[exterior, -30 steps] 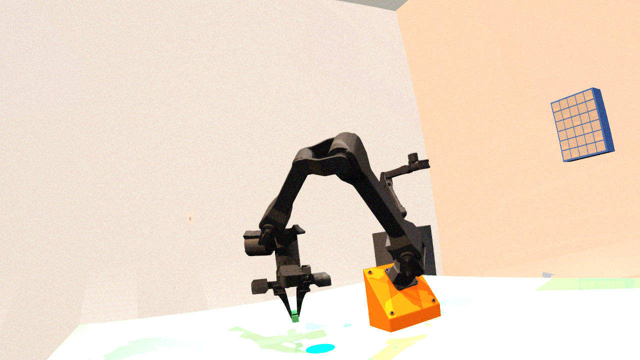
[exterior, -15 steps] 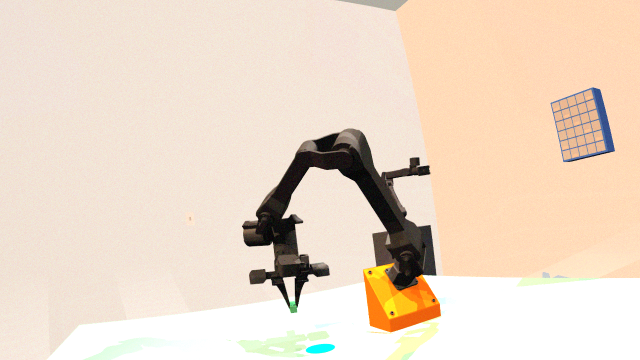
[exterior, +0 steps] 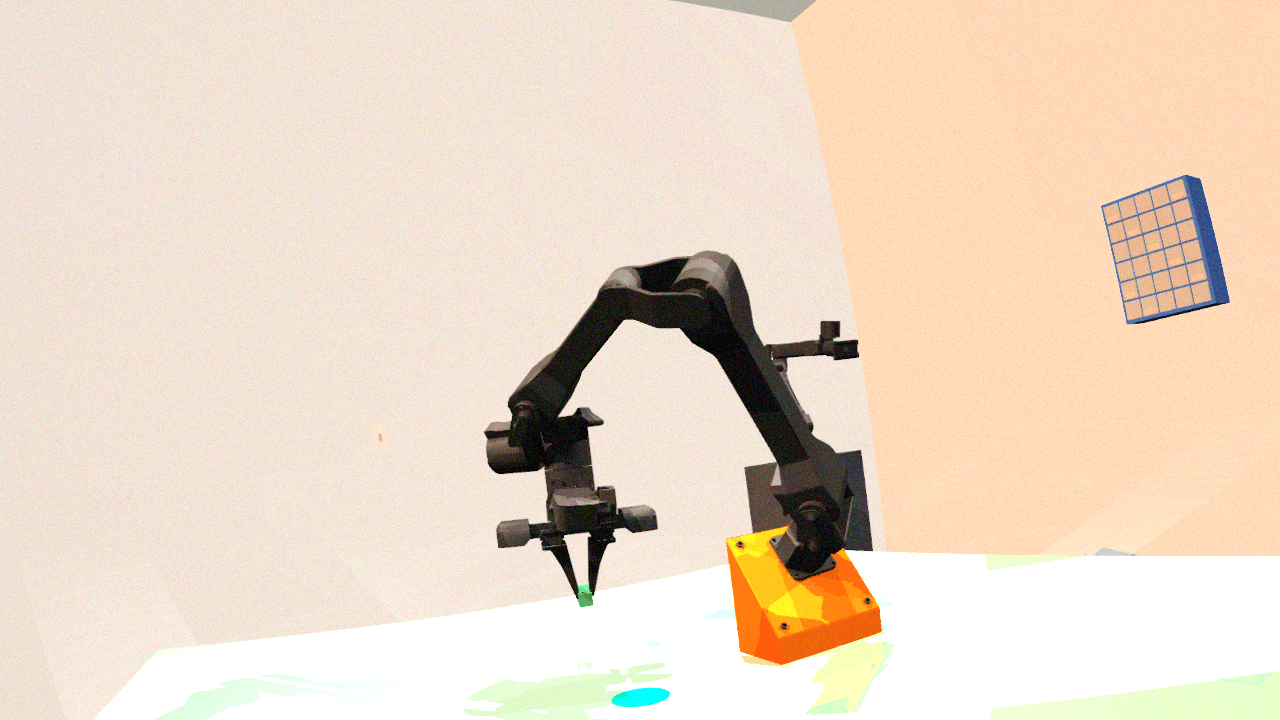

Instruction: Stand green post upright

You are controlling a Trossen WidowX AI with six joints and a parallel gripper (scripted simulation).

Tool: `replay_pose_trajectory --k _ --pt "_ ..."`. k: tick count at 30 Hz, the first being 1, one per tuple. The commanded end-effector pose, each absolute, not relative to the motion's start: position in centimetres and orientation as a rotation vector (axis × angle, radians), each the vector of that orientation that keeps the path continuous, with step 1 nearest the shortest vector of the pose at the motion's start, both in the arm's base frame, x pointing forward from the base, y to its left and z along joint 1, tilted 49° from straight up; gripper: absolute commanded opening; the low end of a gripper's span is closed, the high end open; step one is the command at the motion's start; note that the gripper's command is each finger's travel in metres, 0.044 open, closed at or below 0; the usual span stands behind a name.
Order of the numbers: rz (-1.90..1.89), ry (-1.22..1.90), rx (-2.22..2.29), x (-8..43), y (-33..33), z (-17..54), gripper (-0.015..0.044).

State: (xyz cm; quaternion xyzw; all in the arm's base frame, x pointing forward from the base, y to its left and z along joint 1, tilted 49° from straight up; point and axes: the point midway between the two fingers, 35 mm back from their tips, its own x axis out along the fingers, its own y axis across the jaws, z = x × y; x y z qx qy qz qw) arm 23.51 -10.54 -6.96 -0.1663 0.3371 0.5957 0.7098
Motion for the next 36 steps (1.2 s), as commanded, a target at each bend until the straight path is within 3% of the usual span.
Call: replay_pose_trajectory --k 1,20,36 --pt "1.325 0.746 -0.379 23.5 -11.2 -6.3 0.0023" --pt "1.334 0.732 -0.358 23.0 -12.7 -4.0 0.0023" --pt "1.137 0.996 -0.015 24.0 -10.9 -0.6 0.0023"
